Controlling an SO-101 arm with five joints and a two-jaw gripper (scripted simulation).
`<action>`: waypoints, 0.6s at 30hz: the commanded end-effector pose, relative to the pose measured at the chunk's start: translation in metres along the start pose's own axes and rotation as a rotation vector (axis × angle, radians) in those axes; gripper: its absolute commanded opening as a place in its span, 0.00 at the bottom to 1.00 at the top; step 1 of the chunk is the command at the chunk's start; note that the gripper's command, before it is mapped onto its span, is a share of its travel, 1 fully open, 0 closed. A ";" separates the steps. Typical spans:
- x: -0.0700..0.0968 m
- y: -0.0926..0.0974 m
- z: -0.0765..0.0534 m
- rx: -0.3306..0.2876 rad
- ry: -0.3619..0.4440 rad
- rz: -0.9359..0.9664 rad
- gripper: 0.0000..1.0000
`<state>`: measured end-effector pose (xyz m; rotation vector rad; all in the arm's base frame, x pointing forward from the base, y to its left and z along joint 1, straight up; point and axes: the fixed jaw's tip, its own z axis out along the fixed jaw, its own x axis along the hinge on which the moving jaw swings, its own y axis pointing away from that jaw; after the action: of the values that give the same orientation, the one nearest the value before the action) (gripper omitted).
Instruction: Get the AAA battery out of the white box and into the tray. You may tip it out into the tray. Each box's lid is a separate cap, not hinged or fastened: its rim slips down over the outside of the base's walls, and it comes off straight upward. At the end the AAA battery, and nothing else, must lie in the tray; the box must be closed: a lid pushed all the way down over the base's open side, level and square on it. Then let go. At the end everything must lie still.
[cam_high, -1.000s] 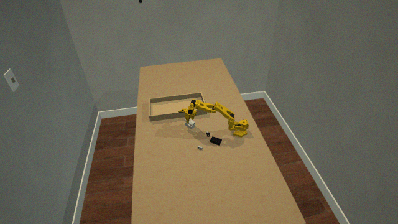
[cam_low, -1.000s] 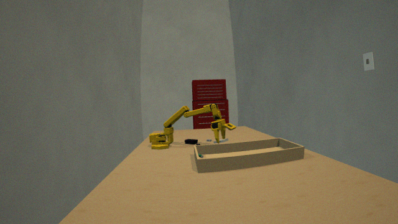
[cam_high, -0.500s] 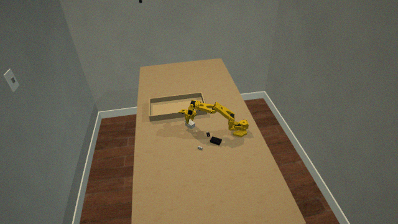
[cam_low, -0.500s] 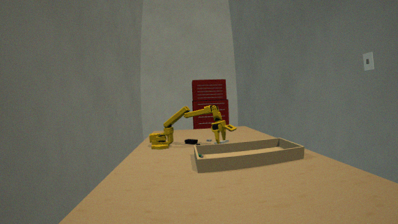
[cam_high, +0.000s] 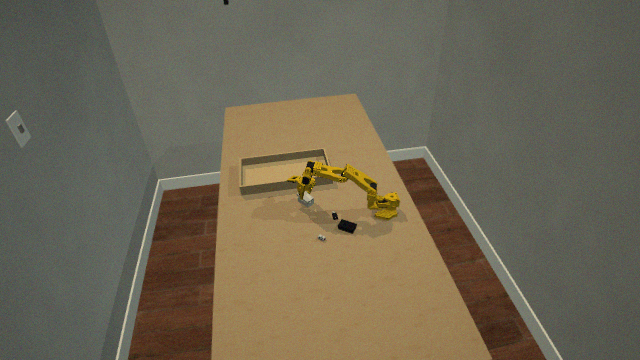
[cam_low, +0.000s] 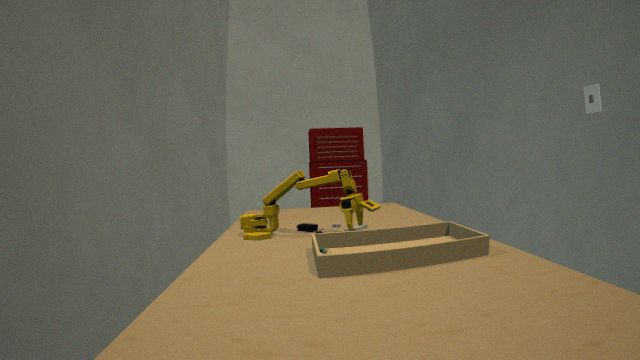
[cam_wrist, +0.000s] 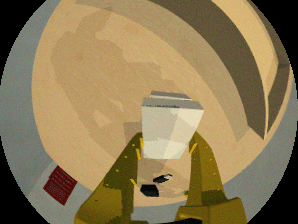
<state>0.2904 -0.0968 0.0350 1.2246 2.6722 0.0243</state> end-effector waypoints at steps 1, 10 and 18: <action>-0.009 0.005 -0.011 -0.034 -0.059 0.013 0.20; -0.009 0.005 -0.011 -0.034 -0.059 0.014 0.20; -0.009 0.004 -0.011 -0.032 -0.056 0.018 0.20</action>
<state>0.2904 -0.0968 0.0350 1.2287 2.6704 0.0247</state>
